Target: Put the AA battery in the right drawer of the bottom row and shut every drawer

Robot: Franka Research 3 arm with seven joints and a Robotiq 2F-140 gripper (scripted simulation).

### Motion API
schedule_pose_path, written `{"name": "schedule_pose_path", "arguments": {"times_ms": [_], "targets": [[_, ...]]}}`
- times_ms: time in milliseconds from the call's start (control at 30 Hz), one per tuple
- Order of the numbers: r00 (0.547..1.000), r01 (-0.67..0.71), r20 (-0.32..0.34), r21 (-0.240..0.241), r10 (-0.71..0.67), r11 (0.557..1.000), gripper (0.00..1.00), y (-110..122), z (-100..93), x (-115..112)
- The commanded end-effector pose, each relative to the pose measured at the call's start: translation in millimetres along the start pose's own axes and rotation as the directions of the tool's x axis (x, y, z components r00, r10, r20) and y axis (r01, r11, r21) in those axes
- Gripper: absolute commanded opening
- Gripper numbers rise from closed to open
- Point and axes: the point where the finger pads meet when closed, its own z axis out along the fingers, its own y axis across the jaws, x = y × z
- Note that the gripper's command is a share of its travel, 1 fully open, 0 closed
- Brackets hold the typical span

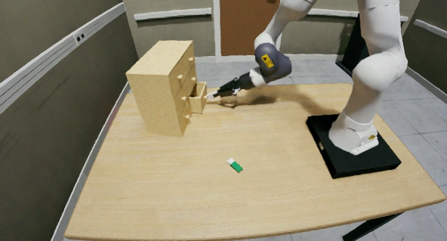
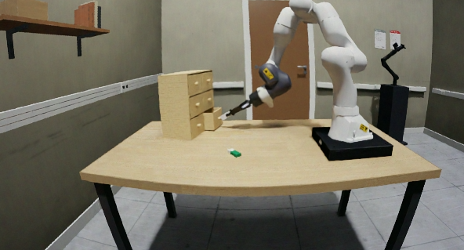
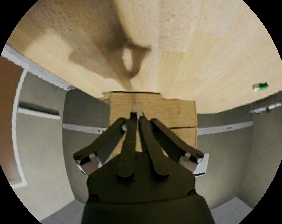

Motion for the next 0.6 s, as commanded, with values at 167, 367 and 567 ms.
{"name": "schedule_pose_path", "arguments": {"times_ms": [167, 367, 567], "targets": [[1.000, 0.002, -0.008, 0.003, -0.002, 1.000, 0.10, -1, 13.2, -5], [1.000, 0.002, -0.008, 0.003, -0.002, 1.000, 0.10, -1, 19.2, -8], [1.000, 0.002, -0.008, 0.003, -0.002, 1.000, 0.10, -1, 27.2, -13]]}}
